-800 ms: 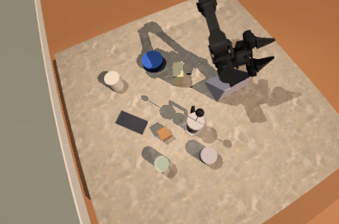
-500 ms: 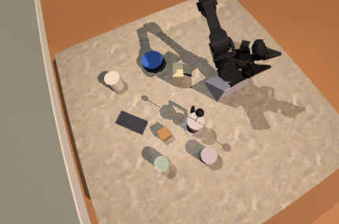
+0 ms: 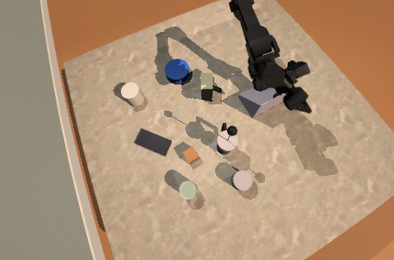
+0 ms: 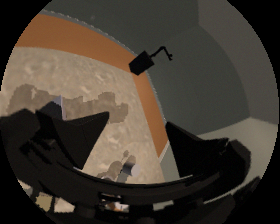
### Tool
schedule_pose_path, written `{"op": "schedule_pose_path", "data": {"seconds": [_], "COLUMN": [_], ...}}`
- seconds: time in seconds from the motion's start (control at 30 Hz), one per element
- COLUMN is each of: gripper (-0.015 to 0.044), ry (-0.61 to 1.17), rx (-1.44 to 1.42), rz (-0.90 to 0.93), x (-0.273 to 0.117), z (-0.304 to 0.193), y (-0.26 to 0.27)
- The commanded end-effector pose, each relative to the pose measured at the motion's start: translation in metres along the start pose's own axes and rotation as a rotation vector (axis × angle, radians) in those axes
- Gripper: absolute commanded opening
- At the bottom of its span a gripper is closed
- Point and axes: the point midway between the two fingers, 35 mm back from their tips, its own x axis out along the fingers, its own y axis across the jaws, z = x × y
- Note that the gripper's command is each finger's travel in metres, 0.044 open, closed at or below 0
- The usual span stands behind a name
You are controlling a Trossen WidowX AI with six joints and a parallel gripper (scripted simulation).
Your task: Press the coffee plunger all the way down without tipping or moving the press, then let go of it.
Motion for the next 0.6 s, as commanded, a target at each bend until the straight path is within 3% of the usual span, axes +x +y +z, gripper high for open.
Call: {"op": "schedule_pose_path", "data": {"seconds": [0.0,0.3,0.57], "gripper": [0.044,0.044,0.044], "ry": [0.507,0.681,0.663], "rx": [0.678,1.088,1.383], "rz": [-0.342,-0.8,-1.341], "x": [-0.037,-0.087,-0.142], "z": [-0.059,-0.082,-0.087], "y": [-0.053,-0.085,-0.108]}}
